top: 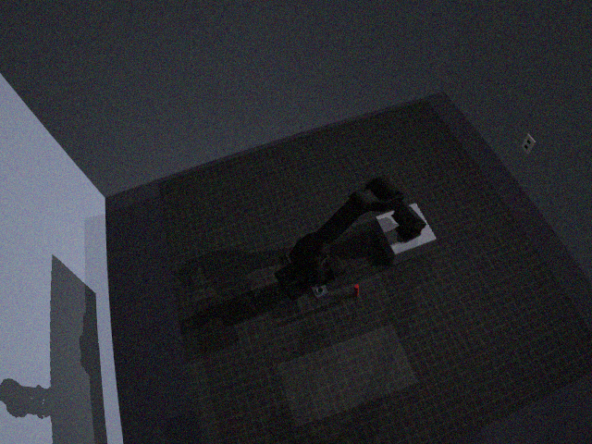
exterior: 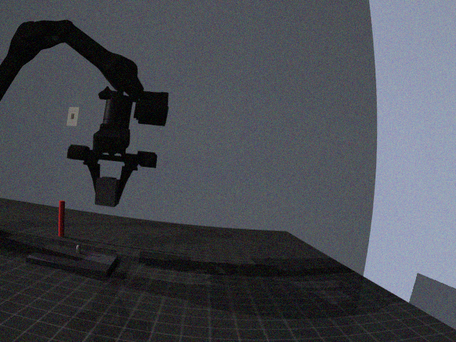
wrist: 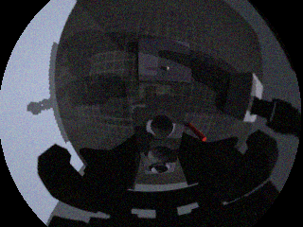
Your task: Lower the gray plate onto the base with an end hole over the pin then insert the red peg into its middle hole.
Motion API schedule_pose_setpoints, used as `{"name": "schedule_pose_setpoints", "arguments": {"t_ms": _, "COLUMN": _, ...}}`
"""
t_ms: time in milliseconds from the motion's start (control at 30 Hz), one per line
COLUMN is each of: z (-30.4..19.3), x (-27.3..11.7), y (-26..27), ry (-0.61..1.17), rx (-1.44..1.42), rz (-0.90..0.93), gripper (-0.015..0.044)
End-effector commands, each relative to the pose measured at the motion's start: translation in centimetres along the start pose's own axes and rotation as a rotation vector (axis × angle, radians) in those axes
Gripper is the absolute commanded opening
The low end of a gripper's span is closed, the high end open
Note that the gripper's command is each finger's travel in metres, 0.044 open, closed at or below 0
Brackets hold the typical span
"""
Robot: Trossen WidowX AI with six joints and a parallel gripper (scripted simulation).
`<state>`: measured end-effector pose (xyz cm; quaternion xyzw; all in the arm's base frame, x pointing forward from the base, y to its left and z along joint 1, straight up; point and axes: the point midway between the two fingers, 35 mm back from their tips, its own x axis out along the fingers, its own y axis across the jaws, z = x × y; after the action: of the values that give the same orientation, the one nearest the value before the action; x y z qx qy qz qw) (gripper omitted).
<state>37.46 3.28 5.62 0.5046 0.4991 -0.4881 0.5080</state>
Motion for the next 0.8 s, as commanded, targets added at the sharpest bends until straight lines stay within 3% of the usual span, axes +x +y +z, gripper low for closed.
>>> {"name": "schedule_pose_setpoints", "arguments": {"t_ms": 0, "z": -0.1, "x": -1.5, "y": 0.1, "ry": 0.001, "rx": -0.002, "rz": 0.014, "gripper": 0.0}}
{"name": "schedule_pose_setpoints", "arguments": {"t_ms": 333, "z": -0.1, "x": -4.3, "y": -0.2, "ry": 0.0, "rx": 0.004, "rz": 0.011, "gripper": 0.0}}
{"name": "schedule_pose_setpoints", "arguments": {"t_ms": 767, "z": 1.9, "x": -3.3, "y": -0.4, "ry": 0.004, "rx": 0.022, "rz": 0.003, "gripper": 0.0}}
